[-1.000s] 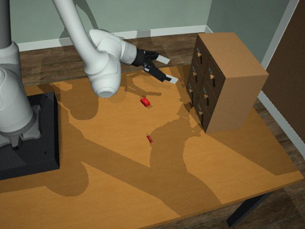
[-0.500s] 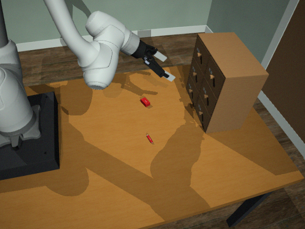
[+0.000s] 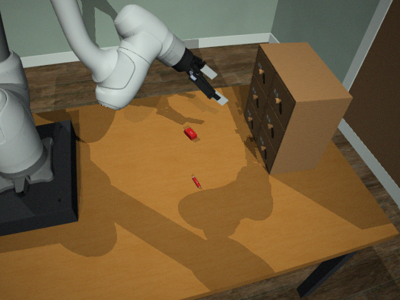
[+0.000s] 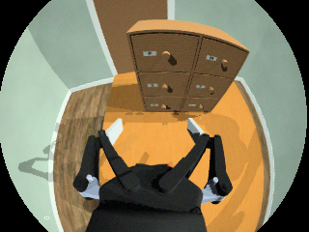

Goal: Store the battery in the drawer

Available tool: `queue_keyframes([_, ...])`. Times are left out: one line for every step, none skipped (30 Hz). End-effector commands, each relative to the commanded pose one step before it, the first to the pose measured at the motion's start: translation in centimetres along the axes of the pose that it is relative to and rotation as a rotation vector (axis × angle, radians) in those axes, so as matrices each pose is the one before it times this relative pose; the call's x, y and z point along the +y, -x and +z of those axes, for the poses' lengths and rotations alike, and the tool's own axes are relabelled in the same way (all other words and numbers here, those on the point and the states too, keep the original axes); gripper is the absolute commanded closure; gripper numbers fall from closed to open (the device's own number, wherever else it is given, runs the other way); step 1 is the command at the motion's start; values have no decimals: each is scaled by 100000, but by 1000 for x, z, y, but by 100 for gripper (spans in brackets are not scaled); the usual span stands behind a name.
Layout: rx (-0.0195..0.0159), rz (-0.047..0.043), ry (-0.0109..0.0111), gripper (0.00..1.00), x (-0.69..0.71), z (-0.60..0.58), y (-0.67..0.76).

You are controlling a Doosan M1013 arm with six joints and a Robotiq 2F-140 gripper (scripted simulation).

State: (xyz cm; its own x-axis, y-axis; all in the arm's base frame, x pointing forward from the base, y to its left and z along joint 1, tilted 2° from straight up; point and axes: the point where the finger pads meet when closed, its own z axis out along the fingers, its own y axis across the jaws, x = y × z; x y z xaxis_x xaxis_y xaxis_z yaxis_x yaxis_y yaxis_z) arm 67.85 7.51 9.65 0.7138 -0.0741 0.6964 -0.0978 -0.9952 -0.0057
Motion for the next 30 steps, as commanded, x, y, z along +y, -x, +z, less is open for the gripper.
queue_keyframes([-4334,-187,2458,0,107,-228,-42])
queue_keyframes([-544,-1,60,0,19,-61,4])
queue_keyframes([-548,-1,11,0,4,-63,5])
queue_keyframes([-549,-1,-39,0,-12,-65,5])
queue_keyframes([-547,-1,-89,0,-28,-66,5])
queue_keyframes([-541,-2,-138,0,-44,-68,3])
queue_keyframes([-533,-2,-187,0,-59,-70,1])
queue_keyframes([-549,9,111,0,35,-68,-20])
queue_keyframes([-585,10,162,0,51,-69,-15])
queue_keyframes([-613,6,102,0,32,-71,-5])
queue_keyframes([-637,1,39,0,13,-73,5])
queue_keyframes([-657,-3,-25,0,-8,-75,13])
queue_keyframes([0,0,0,0,0,0,0])
queue_keyframes([0,0,0,0,0,0,0])
queue_keyframes([-671,-8,-90,0,-28,-77,19])
queue_keyframes([-680,-13,-155,0,-49,-79,24])
queue_keyframes([-699,-14,-170,0,-54,-82,23])
queue_keyframes([-857,22,215,0,68,-100,-17])
queue_keyframes([-899,11,111,0,35,-104,1])
queue_keyframes([-933,-1,5,0,2,-107,16])
queue_keyframes([-957,-14,-100,0,-31,-110,29])
queue_keyframes([-972,-27,-204,0,-64,-113,40])
queue_keyframes([-1264,18,129,0,40,-142,9])
queue_keyframes([-1371,10,75,0,24,-155,21])
queue_keyframes([-1397,-15,-88,0,-27,-162,40])
queue_keyframes([-1549,-17,-100,0,-31,-178,46])
queue_keyframes([-1974,19,108,0,33,-219,40])
queue_keyframes([-1991,-25,-120,0,-37,-233,65])
queue_keyframes([-2560,14,67,0,21,-282,70])
queue_keyframes([0,0,0,0,0,0,0])
